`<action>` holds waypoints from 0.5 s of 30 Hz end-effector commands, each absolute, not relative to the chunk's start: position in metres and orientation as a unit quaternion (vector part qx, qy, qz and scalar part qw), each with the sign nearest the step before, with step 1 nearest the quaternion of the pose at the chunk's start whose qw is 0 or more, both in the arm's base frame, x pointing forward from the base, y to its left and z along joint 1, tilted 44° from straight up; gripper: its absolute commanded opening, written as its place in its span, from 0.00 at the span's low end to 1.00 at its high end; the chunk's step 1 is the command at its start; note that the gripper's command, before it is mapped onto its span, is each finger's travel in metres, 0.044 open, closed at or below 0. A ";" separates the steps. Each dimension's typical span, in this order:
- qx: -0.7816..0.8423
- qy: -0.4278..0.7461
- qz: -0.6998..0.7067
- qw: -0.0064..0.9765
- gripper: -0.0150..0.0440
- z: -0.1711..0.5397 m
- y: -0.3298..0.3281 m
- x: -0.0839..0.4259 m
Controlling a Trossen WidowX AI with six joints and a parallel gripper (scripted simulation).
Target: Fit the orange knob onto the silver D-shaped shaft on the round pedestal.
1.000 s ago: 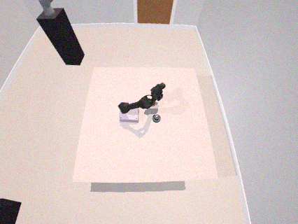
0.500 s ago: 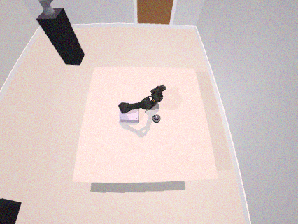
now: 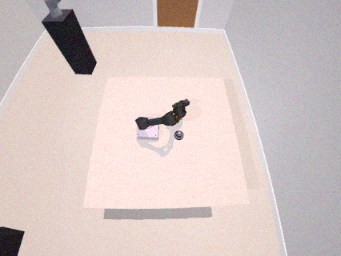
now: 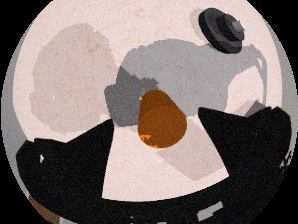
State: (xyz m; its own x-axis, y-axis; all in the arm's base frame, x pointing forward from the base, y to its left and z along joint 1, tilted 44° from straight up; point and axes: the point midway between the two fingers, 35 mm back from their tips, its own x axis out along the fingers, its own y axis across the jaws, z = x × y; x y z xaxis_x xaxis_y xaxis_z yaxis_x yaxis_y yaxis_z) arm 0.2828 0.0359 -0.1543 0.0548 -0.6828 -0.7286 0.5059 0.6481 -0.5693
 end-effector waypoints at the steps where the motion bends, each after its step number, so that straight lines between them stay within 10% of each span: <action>1: -0.085 0.550 -0.412 0.721 1.00 -0.159 0.030 0.282; 15: -0.086 0.550 -0.413 0.721 1.00 -0.174 0.014 0.282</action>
State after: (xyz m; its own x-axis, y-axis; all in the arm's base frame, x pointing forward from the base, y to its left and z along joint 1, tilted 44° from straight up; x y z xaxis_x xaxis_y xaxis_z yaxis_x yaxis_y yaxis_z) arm 0.2831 0.0186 -0.1710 0.0547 -0.6849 -0.7266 0.5064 0.6462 -0.5709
